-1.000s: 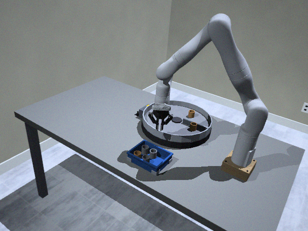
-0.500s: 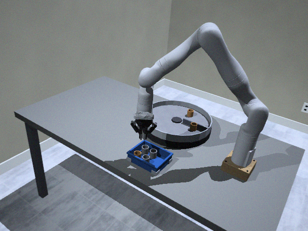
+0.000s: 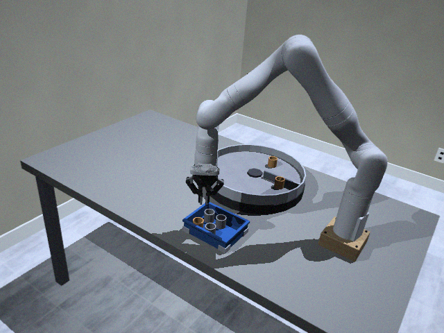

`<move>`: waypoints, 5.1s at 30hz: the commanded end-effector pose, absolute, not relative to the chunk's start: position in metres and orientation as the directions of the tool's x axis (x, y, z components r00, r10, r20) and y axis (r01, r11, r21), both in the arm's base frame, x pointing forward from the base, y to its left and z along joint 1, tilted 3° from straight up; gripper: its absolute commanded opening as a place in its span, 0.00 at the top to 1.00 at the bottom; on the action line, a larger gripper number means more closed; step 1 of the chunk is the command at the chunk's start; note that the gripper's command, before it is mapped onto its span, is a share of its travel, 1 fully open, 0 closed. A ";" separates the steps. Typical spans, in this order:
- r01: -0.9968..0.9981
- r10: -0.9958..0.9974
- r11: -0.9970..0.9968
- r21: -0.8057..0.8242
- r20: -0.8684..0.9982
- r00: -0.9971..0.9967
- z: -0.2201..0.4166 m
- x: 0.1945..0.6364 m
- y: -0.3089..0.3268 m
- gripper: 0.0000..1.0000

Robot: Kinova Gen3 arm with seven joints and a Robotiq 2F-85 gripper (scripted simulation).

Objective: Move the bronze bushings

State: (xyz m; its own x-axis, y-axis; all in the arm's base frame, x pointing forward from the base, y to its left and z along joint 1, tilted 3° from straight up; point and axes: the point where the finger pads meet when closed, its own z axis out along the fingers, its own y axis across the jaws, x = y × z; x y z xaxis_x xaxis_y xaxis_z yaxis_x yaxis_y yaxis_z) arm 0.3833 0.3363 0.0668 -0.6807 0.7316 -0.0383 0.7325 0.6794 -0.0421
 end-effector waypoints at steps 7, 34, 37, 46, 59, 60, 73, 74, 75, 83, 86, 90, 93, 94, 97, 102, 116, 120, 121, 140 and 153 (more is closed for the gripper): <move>0.733 0.732 0.680 -0.040 -0.038 -0.681 0.068 0.384 0.337 0.88; 0.733 0.732 0.680 -0.040 -0.038 -0.681 0.055 0.384 0.336 0.88; 0.733 0.732 0.680 -0.040 -0.038 -0.681 0.042 0.384 0.335 0.88; 0.733 0.732 0.680 -0.040 -0.038 -0.681 0.007 0.384 0.334 0.88; 0.733 0.732 0.680 -0.040 -0.038 -0.681 0.004 0.384 0.334 0.88; 0.733 0.732 0.680 -0.040 -0.038 -0.681 0.004 0.384 0.334 0.88; 0.733 0.732 0.680 -0.040 -0.038 -0.681 0.004 0.384 0.334 0.88; 0.733 0.732 0.680 -0.040 -0.038 -0.681 0.004 0.384 0.334 0.88; 0.733 0.732 0.680 -0.040 -0.038 -0.681 0.004 0.384 0.334 0.88; 0.733 0.732 0.680 -0.040 -0.038 -0.681 0.004 0.384 0.334 0.88; 0.733 0.732 0.680 -0.040 -0.038 -0.681 0.004 0.384 0.334 0.88; 0.733 0.732 0.680 -0.040 -0.038 -0.681 0.002 0.384 0.333 0.88; 0.733 0.732 0.680 -0.040 -0.038 -0.681 -0.002 0.384 0.333 0.88; 0.733 0.732 0.680 -0.040 -0.038 -0.681 -0.003 0.384 0.333 0.88; 0.733 0.732 0.680 -0.040 -0.038 -0.681 -0.003 0.384 0.333 0.88; 0.733 0.732 0.680 -0.040 -0.038 -0.681 -0.003 0.384 0.333 0.88; 0.733 0.732 0.680 -0.040 -0.038 -0.681 -0.003 0.384 0.333 0.88; 0.733 0.732 0.680 -0.040 -0.038 -0.681 -0.003 0.384 0.333 0.88; 0.733 0.732 0.680 -0.040 -0.038 -0.681 -0.003 0.384 0.333 0.88; 0.733 0.732 0.680 -0.040 -0.038 -0.681 -0.009 0.384 0.333 0.88; 0.733 0.732 0.680 -0.040 -0.038 -0.681 -0.025 0.384 0.332 0.88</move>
State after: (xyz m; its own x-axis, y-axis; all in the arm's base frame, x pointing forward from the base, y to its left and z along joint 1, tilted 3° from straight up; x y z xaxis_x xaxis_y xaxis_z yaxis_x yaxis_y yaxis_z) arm 0.3838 0.3325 -0.0232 -0.6810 0.7313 -0.0379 0.7323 0.6799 -0.0386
